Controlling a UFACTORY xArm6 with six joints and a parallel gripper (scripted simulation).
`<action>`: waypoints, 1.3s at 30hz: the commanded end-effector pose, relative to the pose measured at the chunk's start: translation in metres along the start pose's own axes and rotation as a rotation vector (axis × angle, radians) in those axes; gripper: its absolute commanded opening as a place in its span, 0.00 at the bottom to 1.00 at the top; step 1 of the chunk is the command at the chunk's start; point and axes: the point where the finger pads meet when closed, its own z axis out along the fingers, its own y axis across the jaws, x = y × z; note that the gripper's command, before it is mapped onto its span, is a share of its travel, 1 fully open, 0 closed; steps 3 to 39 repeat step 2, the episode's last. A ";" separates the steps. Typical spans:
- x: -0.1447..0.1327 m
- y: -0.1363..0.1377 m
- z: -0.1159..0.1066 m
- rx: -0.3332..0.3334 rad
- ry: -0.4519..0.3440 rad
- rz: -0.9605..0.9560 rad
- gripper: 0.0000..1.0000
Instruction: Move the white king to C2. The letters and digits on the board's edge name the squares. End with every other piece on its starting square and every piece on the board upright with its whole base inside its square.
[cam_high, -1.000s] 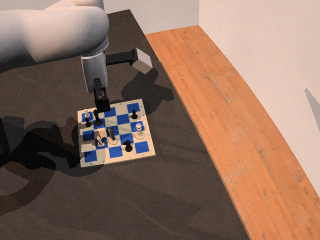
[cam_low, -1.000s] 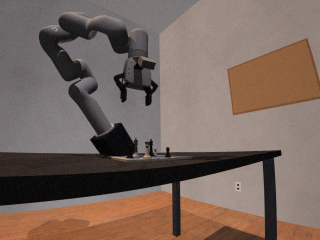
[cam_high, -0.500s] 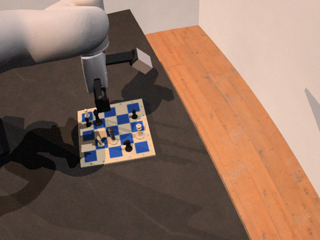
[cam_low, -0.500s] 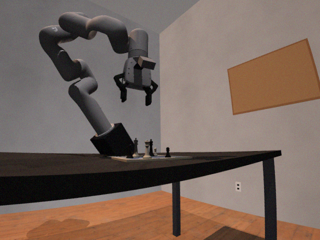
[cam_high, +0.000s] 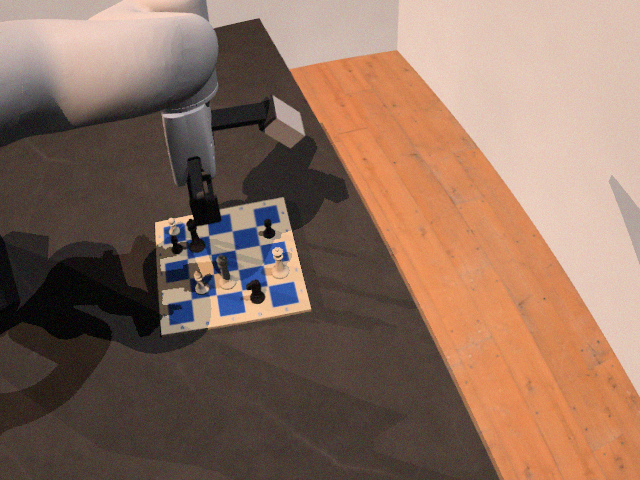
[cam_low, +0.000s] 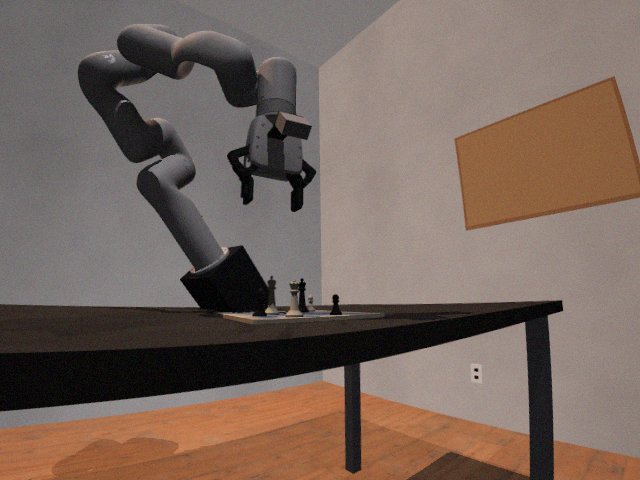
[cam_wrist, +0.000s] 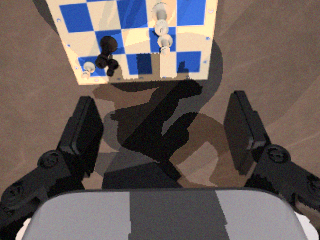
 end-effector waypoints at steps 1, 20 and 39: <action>0.001 0.000 -0.001 0.002 0.003 0.001 1.00; 0.001 0.000 -0.001 0.002 0.003 0.001 1.00; 0.001 0.000 -0.001 0.002 0.003 0.001 1.00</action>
